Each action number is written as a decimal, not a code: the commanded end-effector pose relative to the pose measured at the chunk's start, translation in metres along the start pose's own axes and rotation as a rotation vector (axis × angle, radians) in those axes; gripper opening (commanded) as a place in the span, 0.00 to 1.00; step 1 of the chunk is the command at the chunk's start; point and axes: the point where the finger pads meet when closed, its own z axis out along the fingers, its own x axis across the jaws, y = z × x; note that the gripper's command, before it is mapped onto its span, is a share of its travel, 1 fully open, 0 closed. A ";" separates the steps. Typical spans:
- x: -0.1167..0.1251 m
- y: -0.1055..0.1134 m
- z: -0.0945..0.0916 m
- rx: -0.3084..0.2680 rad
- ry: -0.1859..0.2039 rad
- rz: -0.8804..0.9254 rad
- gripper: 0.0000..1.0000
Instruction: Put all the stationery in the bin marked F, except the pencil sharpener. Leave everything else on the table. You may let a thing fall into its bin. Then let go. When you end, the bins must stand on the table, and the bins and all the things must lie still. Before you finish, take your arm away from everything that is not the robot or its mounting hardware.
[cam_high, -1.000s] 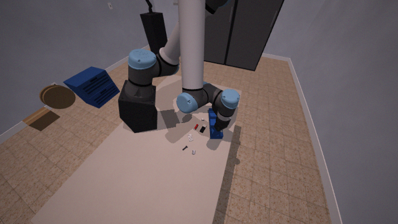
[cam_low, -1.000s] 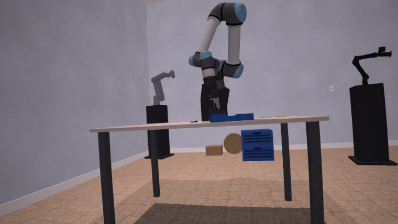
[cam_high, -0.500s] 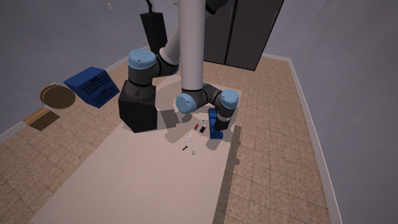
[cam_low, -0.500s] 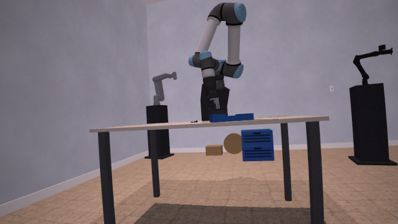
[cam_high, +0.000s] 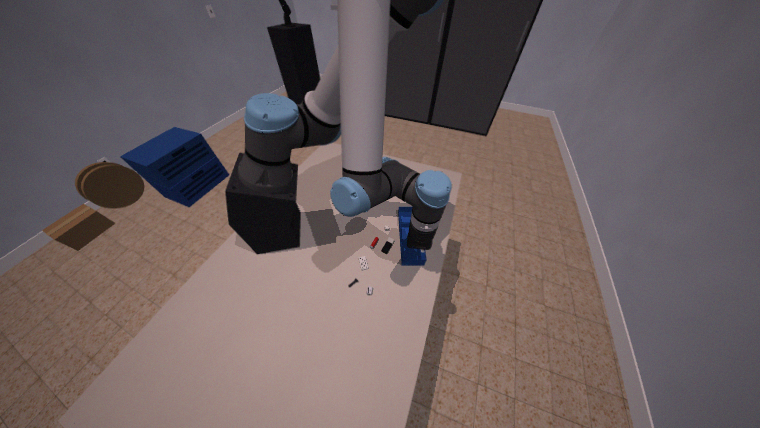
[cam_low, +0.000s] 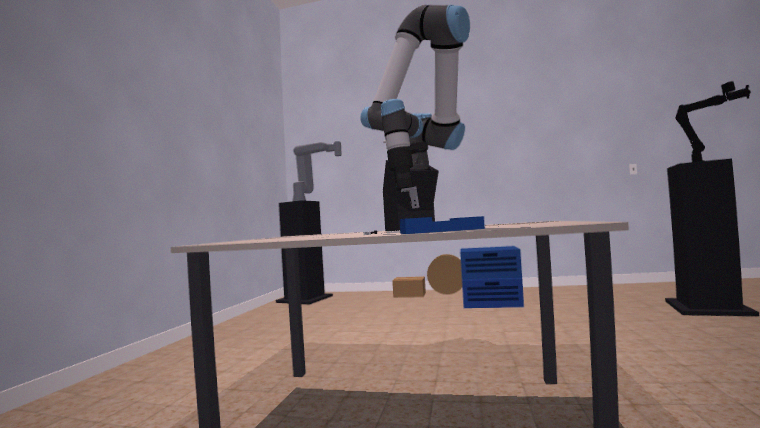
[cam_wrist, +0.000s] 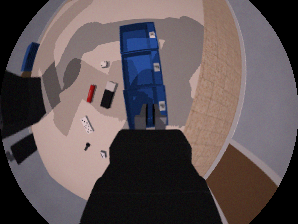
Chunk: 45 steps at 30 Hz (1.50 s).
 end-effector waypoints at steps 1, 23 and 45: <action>-0.001 0.000 0.000 -0.010 0.005 0.156 0.31; -0.001 0.000 0.000 -0.018 0.008 0.598 0.31; -0.001 0.000 0.000 -0.040 0.015 1.041 0.31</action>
